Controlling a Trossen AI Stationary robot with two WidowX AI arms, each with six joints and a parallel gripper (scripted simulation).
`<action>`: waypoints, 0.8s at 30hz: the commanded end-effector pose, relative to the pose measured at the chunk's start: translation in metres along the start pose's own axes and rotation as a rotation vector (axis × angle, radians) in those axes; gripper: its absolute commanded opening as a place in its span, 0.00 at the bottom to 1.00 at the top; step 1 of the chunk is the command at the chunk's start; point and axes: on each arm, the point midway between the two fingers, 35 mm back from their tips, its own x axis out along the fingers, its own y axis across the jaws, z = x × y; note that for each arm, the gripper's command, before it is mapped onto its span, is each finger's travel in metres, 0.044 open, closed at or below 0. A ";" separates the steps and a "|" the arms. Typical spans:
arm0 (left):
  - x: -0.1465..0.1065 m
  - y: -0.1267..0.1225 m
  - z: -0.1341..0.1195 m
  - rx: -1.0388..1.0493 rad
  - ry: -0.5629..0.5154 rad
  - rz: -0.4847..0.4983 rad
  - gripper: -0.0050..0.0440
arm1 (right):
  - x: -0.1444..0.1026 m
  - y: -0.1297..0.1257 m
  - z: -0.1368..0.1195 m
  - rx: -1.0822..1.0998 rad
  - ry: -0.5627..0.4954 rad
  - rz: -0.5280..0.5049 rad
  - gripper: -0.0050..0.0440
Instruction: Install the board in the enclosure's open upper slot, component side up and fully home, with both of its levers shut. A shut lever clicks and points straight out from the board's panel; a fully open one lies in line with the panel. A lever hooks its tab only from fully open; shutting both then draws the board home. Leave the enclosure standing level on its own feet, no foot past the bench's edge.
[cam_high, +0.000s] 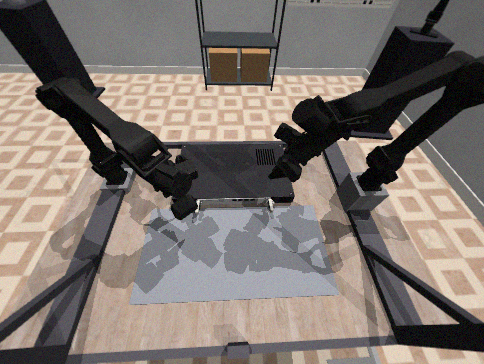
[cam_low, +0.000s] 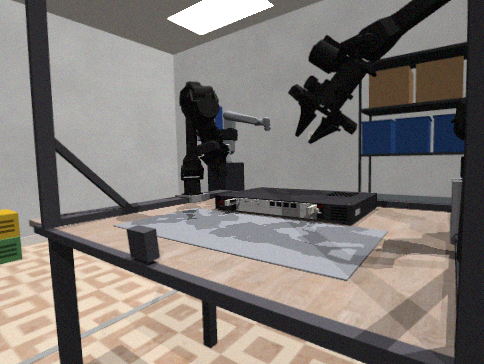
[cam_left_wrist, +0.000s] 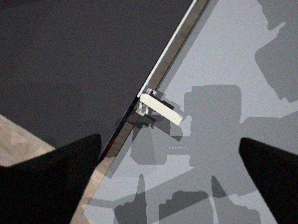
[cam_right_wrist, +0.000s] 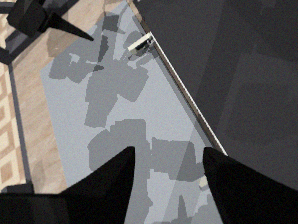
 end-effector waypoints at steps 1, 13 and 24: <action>-0.011 0.001 0.003 0.085 -0.043 -0.055 1.00 | -0.017 0.002 0.007 -0.149 -0.095 0.084 0.51; -0.013 0.000 0.004 0.139 -0.058 -0.070 1.00 | -0.059 0.002 0.017 -0.600 -0.389 0.153 0.51; -0.010 0.000 0.003 0.136 -0.051 -0.062 1.00 | -0.065 0.002 0.017 -0.662 -0.436 0.151 0.51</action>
